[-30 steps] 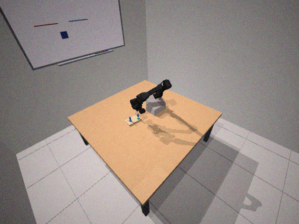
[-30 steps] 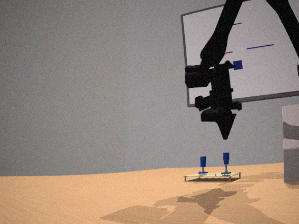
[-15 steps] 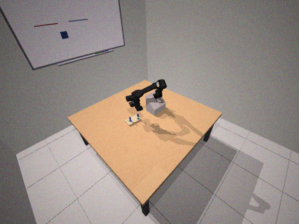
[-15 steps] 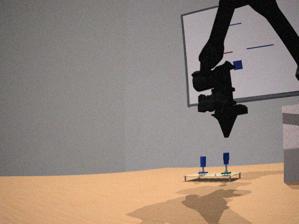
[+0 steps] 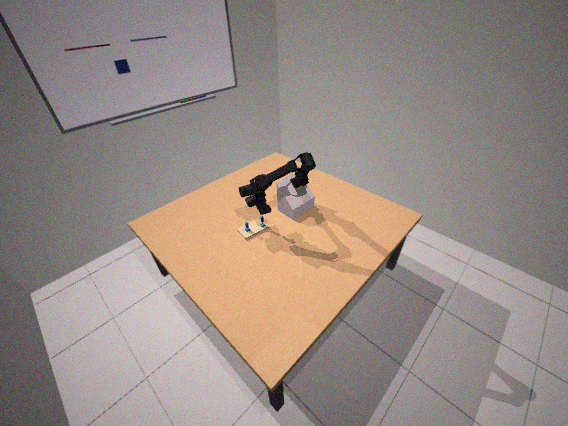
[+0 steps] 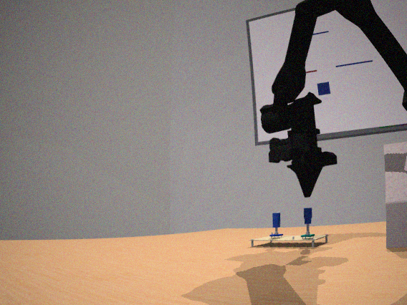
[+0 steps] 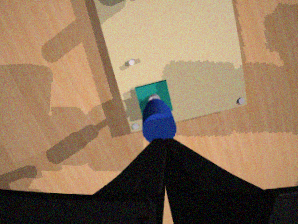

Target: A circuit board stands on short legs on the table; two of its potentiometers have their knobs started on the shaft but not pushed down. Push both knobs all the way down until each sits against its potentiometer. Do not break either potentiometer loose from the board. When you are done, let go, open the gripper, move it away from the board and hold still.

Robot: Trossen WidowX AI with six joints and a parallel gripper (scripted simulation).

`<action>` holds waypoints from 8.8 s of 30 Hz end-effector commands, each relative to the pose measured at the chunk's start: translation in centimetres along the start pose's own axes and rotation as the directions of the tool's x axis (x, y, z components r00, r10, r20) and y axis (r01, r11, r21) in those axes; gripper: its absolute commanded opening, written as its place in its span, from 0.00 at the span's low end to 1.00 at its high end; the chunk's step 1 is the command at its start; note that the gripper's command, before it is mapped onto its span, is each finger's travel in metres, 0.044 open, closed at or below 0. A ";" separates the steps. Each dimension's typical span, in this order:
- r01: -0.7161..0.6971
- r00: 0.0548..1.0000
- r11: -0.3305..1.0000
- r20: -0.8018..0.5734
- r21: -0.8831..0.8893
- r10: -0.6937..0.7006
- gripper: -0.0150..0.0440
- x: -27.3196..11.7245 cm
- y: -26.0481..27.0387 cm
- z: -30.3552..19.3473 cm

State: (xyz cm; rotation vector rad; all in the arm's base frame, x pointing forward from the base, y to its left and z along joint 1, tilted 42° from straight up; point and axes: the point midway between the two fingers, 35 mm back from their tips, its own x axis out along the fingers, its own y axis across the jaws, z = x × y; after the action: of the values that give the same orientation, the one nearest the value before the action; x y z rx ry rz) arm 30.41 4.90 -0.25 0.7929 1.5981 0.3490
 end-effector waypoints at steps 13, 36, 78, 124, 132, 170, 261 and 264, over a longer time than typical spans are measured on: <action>-0.007 1.000 1.000 -0.005 0.008 0.007 0.25 1.9 0.0 -0.1; -0.007 1.000 1.000 -0.005 0.008 0.007 0.25 2.3 0.0 -0.1; -0.007 1.000 1.000 -0.005 0.008 0.007 0.25 3.4 0.0 -0.1; -0.008 1.000 1.000 -0.005 0.008 0.008 0.25 5.2 0.1 -0.2; -0.008 1.000 1.000 -0.005 0.008 0.008 0.25 5.2 0.1 -0.2; -0.008 1.000 1.000 -0.005 0.008 0.008 0.25 5.7 0.1 -0.2; -0.007 1.000 1.000 -0.005 0.008 0.007 0.25 3.2 0.0 -0.1; -0.007 1.000 1.000 -0.005 0.008 0.007 0.25 2.7 0.0 -0.1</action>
State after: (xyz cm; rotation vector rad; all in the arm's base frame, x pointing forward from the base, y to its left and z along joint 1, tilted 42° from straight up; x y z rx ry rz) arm 29.99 7.25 -2.87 0.8155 1.6171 0.3491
